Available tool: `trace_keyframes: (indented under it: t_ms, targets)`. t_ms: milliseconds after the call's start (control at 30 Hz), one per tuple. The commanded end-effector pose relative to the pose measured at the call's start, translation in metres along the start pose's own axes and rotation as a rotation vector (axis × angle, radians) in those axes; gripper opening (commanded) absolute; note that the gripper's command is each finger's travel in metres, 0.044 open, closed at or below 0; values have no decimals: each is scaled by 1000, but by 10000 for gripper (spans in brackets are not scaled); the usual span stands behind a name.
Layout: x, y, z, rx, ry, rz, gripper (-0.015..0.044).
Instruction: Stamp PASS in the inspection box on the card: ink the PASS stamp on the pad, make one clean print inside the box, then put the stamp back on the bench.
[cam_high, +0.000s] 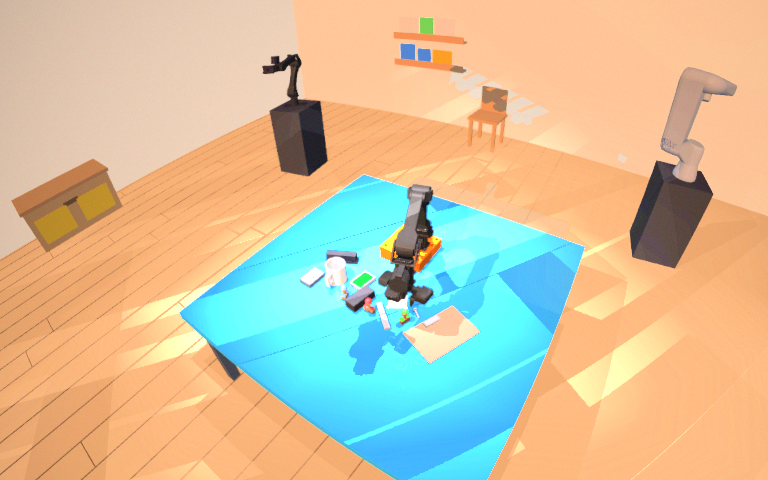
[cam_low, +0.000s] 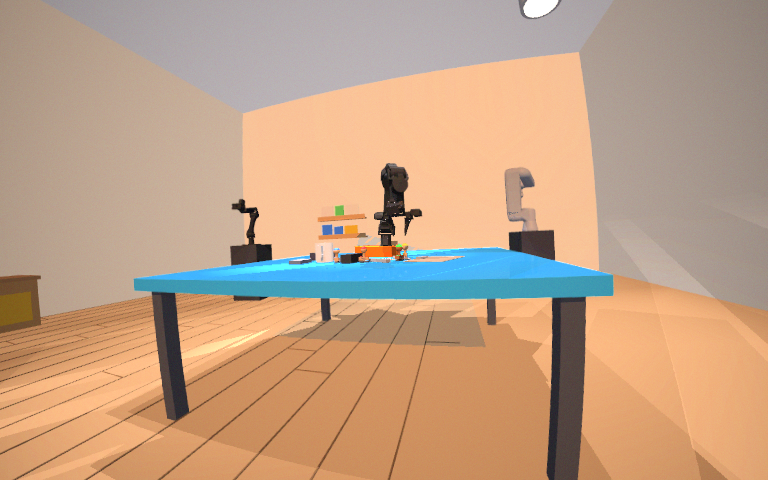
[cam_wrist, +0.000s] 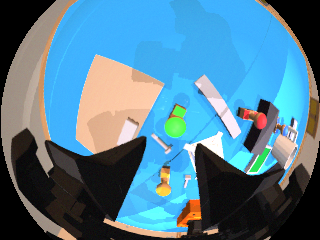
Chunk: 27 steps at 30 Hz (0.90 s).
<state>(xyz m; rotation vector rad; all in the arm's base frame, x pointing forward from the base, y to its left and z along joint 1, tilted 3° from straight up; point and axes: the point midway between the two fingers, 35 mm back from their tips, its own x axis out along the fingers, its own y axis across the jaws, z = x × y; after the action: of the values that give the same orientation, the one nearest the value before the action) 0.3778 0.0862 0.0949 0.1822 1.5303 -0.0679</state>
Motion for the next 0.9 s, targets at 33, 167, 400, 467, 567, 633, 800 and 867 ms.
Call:
trace_keyframes:
  t_ms: [33, 167, 400, 467, 567, 633, 800, 867]
  targets:
    - [7, -2, 0, -8, 12, -13, 218]
    - [13, -2, 1, -8, 12, -13, 218]
    - [25, -2, 1, -8, 12, -12, 218]
    - [28, -2, 1, -8, 12, -12, 218]
    - [33, -2, 1, -8, 12, -12, 218]
    - [37, -2, 1, -8, 12, -12, 218]
    - [45, -3, 1, -8, 12, -12, 218]
    - [48, -3, 1, -8, 12, -12, 218]
